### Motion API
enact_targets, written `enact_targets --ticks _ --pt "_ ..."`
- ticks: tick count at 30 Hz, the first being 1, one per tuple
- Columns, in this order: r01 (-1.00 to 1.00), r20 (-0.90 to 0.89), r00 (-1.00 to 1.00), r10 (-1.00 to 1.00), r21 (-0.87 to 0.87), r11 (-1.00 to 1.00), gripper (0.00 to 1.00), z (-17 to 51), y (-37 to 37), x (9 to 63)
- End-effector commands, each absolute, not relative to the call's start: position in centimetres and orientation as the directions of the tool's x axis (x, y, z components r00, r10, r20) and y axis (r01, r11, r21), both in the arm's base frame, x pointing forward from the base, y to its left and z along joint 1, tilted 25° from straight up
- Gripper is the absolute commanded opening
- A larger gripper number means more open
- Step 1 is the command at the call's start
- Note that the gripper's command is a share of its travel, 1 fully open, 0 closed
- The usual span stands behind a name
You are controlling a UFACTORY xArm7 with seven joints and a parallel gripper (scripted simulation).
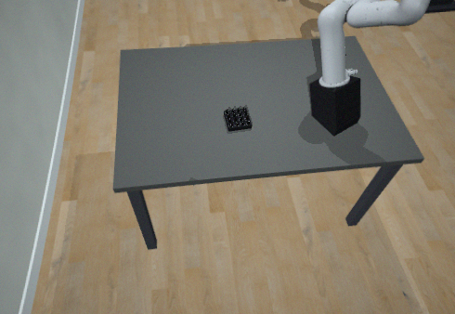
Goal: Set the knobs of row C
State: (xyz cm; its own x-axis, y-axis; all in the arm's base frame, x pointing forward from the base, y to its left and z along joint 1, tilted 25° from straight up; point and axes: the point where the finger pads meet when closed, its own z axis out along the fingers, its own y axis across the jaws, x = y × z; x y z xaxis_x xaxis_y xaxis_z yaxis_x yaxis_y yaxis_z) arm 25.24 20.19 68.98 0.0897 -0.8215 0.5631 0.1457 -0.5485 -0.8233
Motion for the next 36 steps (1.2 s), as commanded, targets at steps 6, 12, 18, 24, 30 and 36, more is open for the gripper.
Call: enact_targets --ticks 6,12,18,24,30,36 --pt "0.094 0.633 0.108 -0.767 -0.774 -0.626 1.0 66.4 21.6 28.2" --pt "0.041 0.699 0.134 -0.703 -0.712 -0.701 1.0 63.3 22.7 31.1" --pt "0.035 0.706 0.138 -0.694 -0.704 -0.709 1.0 62.9 22.8 31.5" --pt "-0.014 0.76 0.174 -0.626 -0.634 -0.774 1.0 59.7 23.5 34.3" --pt "-0.019 0.766 0.179 -0.617 -0.624 -0.781 1.0 59.3 23.6 34.6" --pt "-0.063 0.807 0.222 -0.547 -0.548 -0.834 1.0 55.9 23.9 37.2"
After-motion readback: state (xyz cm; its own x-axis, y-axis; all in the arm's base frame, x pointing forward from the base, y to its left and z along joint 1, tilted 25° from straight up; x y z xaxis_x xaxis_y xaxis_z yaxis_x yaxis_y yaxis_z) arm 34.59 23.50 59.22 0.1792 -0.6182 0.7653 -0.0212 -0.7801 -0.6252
